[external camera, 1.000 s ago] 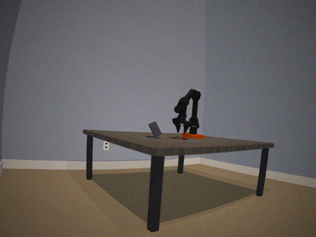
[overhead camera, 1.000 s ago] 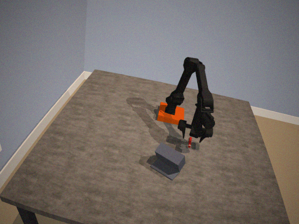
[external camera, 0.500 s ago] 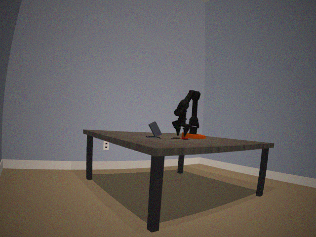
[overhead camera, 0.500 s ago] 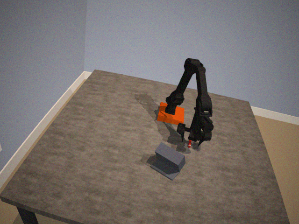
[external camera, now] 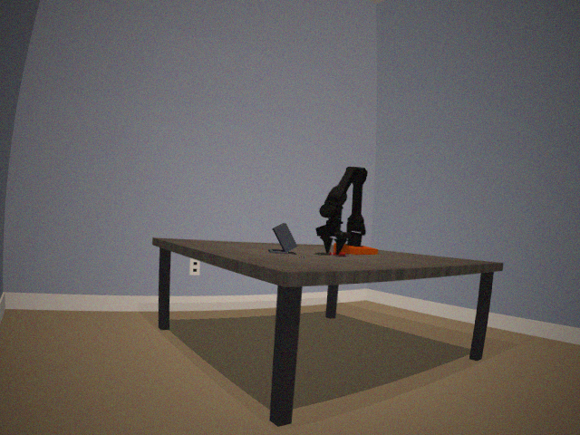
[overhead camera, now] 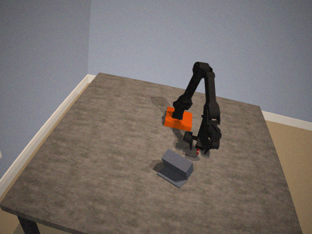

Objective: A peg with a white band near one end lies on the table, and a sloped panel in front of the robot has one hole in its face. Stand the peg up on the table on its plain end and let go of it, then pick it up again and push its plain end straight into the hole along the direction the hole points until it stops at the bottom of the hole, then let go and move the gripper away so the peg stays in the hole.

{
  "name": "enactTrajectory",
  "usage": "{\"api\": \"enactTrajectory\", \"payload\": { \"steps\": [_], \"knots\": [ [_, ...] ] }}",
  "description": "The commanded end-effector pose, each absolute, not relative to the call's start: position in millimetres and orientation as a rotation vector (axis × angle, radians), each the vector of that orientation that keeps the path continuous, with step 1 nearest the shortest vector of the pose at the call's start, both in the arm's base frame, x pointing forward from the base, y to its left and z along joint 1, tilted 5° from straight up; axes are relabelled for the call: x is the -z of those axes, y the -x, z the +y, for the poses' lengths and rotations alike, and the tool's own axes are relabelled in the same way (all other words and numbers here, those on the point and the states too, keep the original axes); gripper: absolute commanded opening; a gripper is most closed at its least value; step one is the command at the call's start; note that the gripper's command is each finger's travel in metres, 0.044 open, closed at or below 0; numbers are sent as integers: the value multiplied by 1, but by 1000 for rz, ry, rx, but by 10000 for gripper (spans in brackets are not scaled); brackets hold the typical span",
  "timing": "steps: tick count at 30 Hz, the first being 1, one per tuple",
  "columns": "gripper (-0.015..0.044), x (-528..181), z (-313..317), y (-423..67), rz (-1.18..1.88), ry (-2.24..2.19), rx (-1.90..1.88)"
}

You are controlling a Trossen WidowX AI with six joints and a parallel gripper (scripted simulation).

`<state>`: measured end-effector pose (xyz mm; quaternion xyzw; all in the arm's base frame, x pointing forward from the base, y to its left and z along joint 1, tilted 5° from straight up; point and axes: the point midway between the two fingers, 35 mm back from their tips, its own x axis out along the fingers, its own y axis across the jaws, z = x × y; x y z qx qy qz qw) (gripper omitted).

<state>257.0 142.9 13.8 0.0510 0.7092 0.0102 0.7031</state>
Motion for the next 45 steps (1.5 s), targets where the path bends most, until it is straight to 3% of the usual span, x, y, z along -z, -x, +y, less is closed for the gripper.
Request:
{"api": "enactTrajectory", "payload": {
  "steps": [1,8,16,25,45],
  "knots": [
    [282,-13,144,-257,1581,-119,-23],
    [110,-13,144,-257,1581,-119,-23],
    [110,-13,144,-257,1581,-119,-23],
    [51,-13,144,-257,1581,-119,-23],
    [51,-21,143,-252,1452,-113,-15]
  ]
}}
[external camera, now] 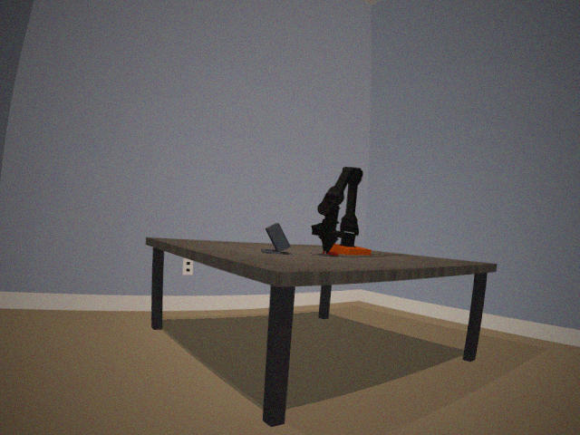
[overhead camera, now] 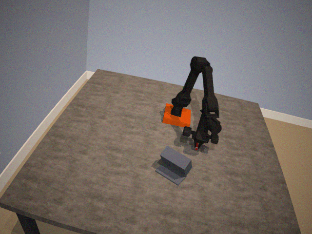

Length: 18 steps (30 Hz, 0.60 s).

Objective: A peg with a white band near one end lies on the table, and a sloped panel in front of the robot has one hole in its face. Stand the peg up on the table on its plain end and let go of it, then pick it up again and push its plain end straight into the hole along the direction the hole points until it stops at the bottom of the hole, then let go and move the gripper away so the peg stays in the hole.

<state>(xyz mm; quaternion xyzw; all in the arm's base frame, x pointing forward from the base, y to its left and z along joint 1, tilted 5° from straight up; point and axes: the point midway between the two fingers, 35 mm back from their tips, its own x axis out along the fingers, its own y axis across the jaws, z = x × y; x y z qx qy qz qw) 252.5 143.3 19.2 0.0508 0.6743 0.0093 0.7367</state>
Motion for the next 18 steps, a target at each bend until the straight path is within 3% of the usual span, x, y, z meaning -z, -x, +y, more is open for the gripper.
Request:
{"api": "enactTrajectory", "payload": {
  "steps": [1,18],
  "knots": [
    [51,-22,143,-251,1443,-113,-14],
    [51,-31,142,-244,1297,-113,-5]
  ]
}}
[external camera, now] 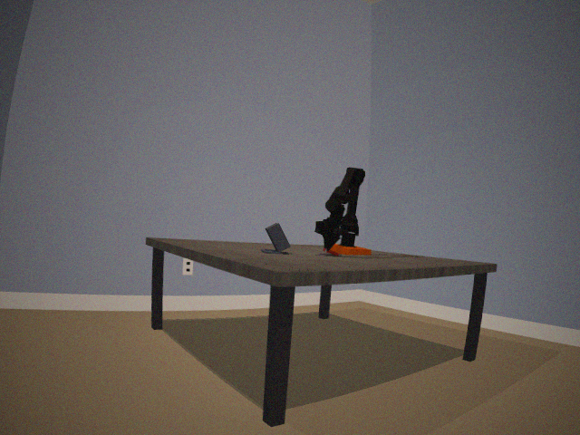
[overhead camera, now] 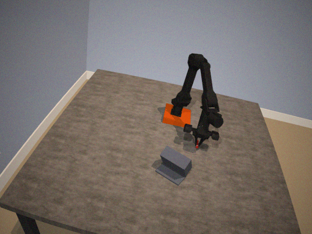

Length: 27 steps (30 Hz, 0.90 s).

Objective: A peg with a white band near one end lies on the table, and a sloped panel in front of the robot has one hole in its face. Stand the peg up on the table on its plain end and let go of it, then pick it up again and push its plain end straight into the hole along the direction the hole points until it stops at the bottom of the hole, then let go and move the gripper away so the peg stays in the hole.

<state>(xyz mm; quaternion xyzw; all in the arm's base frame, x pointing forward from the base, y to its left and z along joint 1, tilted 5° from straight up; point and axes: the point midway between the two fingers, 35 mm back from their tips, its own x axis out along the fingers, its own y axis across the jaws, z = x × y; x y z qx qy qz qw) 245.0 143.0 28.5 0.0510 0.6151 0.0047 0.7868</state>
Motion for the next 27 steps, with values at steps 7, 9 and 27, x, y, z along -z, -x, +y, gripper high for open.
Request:
{"api": "enactTrajectory", "payload": {
  "steps": [7,9,27],
  "knots": [
    [51,-34,142,-241,1237,-113,-2],
    [51,-35,142,-240,1220,-113,-1],
    [51,-42,142,-230,1065,-112,8]
  ]
}}
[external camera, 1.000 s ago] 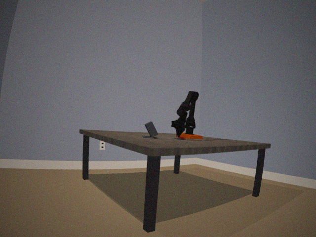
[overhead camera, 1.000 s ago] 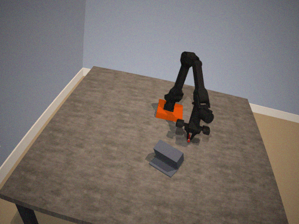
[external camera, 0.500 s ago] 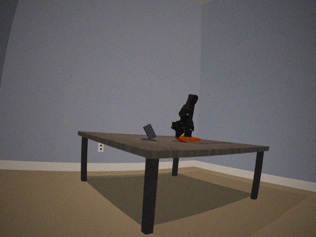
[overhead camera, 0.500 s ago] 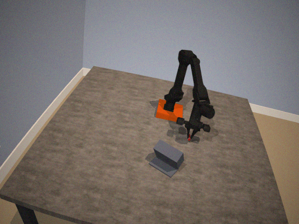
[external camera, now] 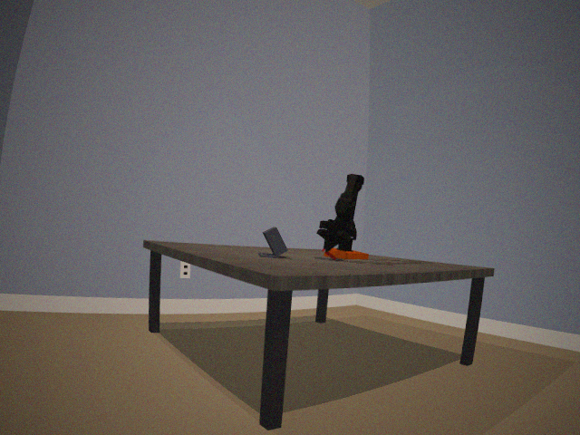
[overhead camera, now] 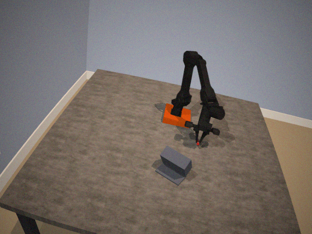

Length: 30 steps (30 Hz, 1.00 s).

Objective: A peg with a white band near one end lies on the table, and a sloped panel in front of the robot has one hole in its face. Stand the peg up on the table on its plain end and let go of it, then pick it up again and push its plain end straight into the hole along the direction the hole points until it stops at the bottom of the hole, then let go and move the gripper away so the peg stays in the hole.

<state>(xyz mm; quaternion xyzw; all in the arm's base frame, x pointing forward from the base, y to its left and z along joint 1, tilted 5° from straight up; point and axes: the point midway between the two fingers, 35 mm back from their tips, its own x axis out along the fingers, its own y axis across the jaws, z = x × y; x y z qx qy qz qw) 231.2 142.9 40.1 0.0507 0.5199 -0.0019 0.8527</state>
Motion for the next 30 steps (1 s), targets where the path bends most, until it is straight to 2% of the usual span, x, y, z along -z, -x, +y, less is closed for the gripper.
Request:
{"api": "enactTrajectory", "payload": {
  "steps": [1,30],
  "knots": [
    [51,-42,142,-229,1056,-112,9],
    [51,-51,143,-211,808,-109,23]
  ]
}}
